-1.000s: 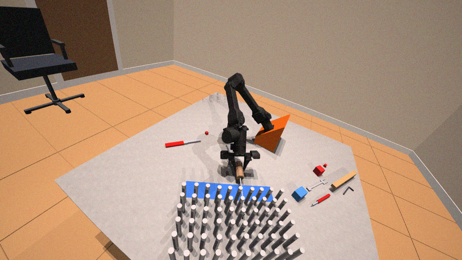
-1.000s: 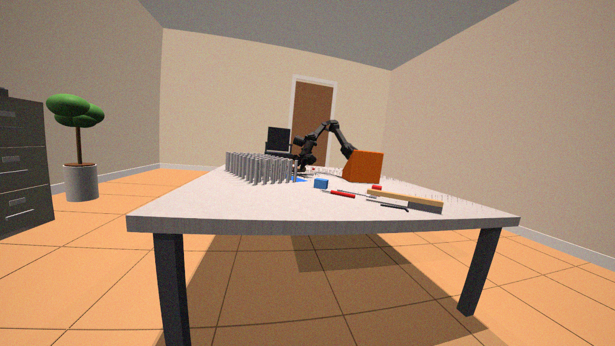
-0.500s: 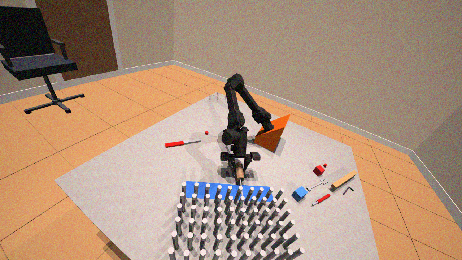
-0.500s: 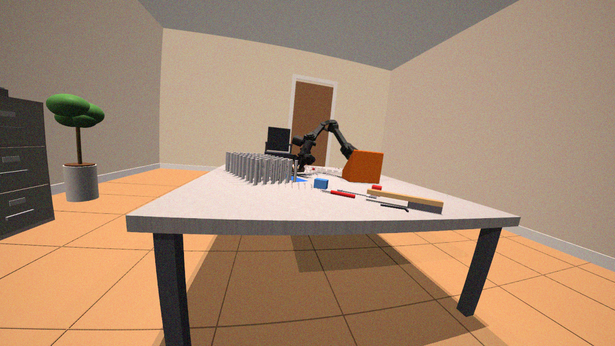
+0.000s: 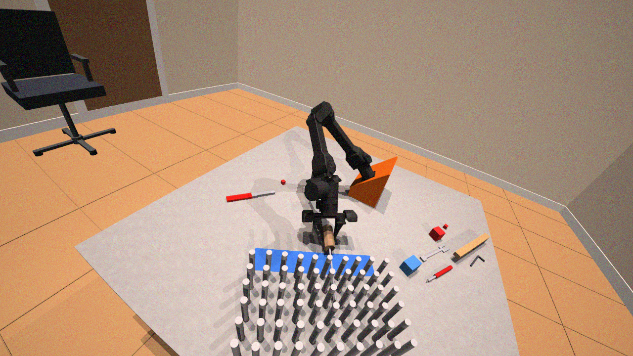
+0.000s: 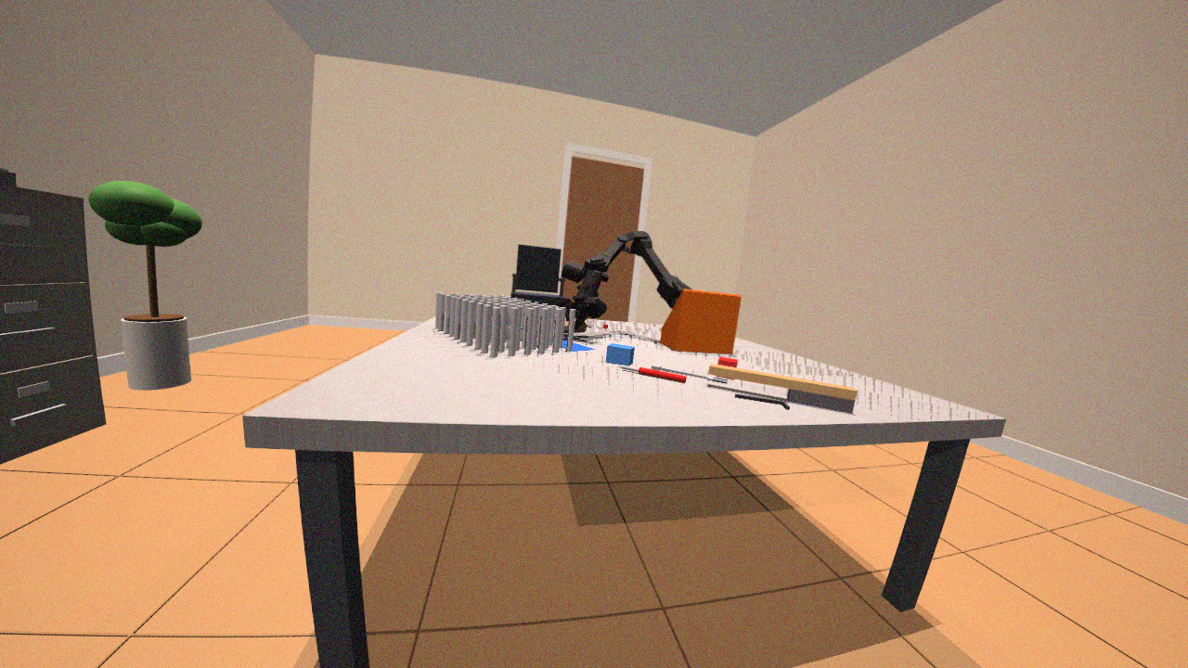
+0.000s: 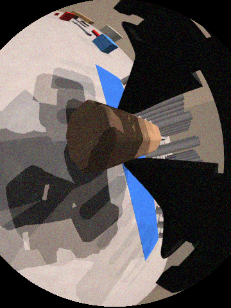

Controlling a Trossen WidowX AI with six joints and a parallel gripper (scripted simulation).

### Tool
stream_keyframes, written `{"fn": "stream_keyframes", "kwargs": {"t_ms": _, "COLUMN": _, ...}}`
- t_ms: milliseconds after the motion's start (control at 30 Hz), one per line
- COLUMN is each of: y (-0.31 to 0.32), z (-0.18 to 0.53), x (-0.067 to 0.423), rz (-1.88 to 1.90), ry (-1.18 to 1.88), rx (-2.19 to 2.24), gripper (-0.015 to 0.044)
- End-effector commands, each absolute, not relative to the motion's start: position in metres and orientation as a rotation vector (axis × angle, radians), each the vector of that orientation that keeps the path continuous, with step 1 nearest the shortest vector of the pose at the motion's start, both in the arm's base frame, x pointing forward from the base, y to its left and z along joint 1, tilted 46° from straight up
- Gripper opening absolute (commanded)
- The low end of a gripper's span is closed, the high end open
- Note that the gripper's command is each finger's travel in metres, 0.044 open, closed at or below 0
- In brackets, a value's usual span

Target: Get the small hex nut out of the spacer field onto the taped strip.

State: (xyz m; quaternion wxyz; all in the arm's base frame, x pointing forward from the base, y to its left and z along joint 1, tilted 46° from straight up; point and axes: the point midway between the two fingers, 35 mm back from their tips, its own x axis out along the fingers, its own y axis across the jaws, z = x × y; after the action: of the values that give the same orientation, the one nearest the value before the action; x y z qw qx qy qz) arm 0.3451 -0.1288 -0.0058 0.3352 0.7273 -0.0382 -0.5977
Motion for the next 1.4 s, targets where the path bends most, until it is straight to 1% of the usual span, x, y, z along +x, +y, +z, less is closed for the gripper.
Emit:
{"fn": "stream_keyframes", "kwargs": {"t_ms": 0, "y": -0.128, "z": -0.005, "x": 0.351, "rz": -1.549, "ry": -0.106, "rx": 1.907, "gripper": 0.0000}}
{"fn": "stream_keyframes", "kwargs": {"t_ms": 1367, "y": -0.124, "z": -0.015, "x": 0.371, "rz": -1.546, "ry": -0.107, "rx": 1.907, "gripper": 0.0000}}
